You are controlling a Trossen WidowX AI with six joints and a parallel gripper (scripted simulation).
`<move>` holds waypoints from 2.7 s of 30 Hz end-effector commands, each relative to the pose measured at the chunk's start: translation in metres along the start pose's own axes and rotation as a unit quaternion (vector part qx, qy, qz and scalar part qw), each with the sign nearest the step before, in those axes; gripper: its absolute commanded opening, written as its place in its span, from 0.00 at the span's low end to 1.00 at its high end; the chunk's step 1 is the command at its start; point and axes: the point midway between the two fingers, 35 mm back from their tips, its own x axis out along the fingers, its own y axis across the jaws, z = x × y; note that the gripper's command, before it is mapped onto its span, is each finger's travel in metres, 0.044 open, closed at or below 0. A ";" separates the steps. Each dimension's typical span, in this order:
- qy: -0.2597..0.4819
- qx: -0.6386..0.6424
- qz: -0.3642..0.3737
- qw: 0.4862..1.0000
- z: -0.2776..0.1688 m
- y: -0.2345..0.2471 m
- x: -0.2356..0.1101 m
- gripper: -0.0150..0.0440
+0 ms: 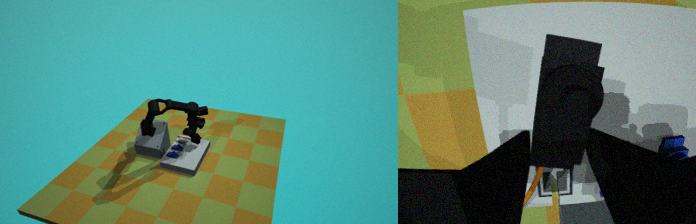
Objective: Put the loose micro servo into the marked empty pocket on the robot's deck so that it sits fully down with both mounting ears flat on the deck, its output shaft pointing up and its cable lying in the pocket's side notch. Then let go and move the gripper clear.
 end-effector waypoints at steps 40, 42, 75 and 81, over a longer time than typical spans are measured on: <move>0.000 -0.020 -0.002 1.000 -0.110 -0.001 0.011 0.25; 0.000 -0.020 -0.002 1.000 -0.110 -0.001 0.015 0.25; 0.000 -0.102 -0.002 0.995 -0.109 -0.003 0.020 0.25; 0.000 -0.102 -0.002 0.995 -0.109 -0.003 0.020 0.25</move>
